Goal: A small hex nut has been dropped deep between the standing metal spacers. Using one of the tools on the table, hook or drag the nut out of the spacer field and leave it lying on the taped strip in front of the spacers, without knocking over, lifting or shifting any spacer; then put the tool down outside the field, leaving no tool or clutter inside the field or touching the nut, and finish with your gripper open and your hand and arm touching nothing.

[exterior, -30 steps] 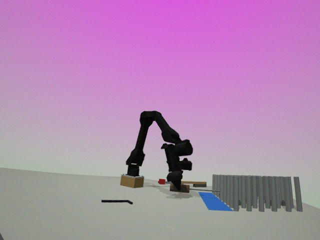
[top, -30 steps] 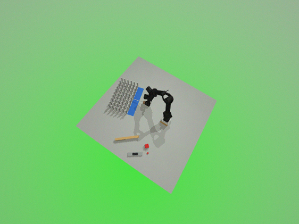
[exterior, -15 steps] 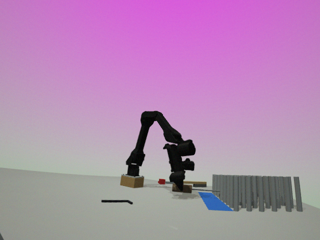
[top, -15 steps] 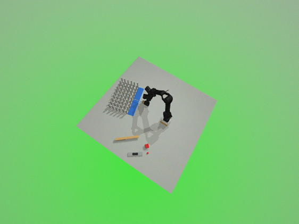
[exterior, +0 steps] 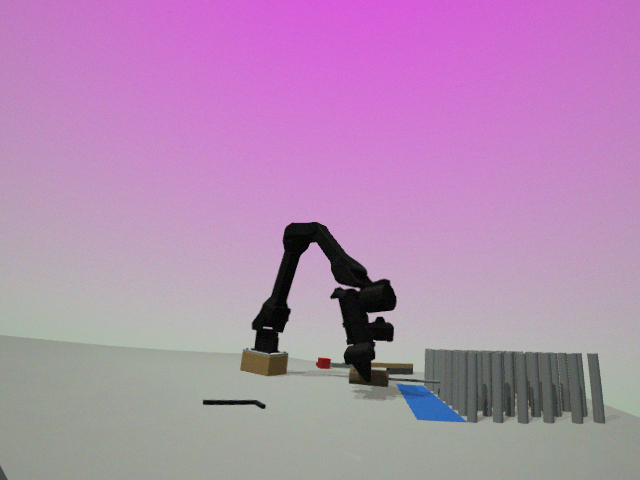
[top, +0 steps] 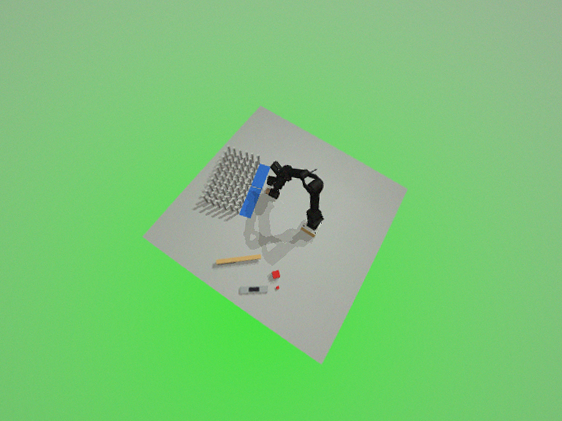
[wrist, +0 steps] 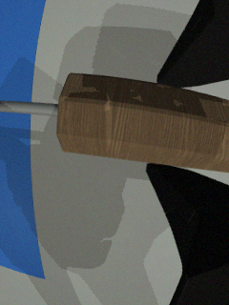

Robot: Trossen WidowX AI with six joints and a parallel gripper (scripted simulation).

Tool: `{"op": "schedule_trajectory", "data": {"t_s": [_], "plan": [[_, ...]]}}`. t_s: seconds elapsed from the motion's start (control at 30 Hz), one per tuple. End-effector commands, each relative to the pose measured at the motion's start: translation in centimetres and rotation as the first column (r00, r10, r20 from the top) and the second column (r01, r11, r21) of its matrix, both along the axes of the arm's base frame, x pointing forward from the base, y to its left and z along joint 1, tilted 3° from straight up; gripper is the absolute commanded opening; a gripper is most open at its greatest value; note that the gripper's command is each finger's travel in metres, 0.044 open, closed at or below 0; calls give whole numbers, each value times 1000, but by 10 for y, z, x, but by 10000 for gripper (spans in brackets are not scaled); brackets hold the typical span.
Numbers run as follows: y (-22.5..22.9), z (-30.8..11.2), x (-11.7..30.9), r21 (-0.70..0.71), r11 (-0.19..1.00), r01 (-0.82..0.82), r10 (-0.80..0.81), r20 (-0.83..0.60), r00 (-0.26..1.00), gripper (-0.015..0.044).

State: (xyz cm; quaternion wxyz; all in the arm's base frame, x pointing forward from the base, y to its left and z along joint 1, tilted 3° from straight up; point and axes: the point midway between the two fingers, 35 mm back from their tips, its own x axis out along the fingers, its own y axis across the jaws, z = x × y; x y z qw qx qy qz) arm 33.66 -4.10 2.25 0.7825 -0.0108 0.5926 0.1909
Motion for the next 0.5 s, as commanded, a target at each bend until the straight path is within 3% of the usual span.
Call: {"op": "schedule_trajectory", "data": {"t_s": [0.0, 0.47], "plan": [[0, 2, 6, -2, 1000, 4, -4, 8, 1000, 0], [3, 3, 15, -2, 1000, 4, -4, 9, 1000, 0]]}}
